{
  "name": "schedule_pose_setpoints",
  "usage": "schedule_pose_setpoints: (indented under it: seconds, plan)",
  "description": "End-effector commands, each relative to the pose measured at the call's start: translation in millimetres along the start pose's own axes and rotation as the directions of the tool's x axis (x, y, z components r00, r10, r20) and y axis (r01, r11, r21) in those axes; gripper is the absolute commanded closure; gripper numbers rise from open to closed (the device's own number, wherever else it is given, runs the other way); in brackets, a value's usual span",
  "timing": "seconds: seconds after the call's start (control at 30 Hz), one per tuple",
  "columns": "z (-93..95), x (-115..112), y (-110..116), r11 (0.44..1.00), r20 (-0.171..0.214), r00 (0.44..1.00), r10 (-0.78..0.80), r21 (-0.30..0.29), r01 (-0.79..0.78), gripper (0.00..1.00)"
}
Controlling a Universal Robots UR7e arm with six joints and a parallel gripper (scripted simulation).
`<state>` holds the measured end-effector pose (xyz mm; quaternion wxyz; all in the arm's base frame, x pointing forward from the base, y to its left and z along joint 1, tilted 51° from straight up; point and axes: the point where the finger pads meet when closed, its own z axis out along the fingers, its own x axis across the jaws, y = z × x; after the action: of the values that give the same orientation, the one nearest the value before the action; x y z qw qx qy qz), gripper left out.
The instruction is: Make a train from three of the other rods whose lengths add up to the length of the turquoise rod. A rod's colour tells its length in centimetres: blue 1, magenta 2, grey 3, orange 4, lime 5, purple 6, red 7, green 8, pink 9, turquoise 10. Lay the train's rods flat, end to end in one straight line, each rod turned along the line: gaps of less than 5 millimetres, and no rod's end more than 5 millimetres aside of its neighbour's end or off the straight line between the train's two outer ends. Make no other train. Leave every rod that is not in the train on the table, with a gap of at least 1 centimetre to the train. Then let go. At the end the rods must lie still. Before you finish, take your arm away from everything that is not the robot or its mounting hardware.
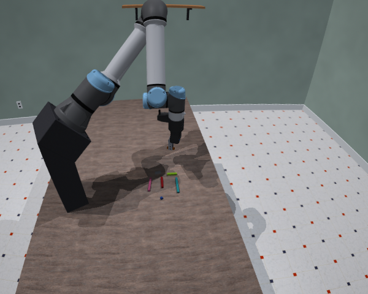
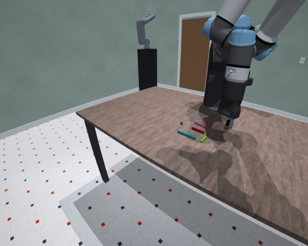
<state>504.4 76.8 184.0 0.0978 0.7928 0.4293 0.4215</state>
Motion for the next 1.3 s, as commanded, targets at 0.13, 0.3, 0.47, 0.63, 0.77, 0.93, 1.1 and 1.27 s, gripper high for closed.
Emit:
schedule_pose_setpoints:
  seconds: [0.13, 0.3, 0.47, 0.63, 0.77, 0.93, 1.1, 1.27]
  plan:
    - [0.0, -50.6, 8.2, 0.995, 0.000, 0.995, 0.103, 0.000, -0.103, 0.76]
    - [-0.4, -76.7, 12.3, 0.988, -0.001, 0.988, 0.156, -0.001, -0.156, 0.76]
    - [-0.5, -127.3, 20.5, 0.966, -0.001, 0.966, 0.258, -0.001, -0.258, 0.76]
    - [-0.7, -181.5, 29.2, 0.931, -0.002, 0.931, 0.364, -0.001, -0.364, 0.76]
    - [-1.3, -211.3, 33.7, 0.906, -0.005, 0.906, 0.423, -0.003, -0.423, 0.76]
    - [-1.6, -244.3, 38.5, 0.875, -0.006, 0.875, 0.484, -0.004, -0.484, 0.76]
    - [-1.7, -268.6, 41.6, 0.850, -0.006, 0.850, 0.526, -0.003, -0.526, 0.76]
    - [-1.8, -274.4, 42.2, 0.844, -0.007, 0.844, 0.536, -0.003, -0.536, 0.76]
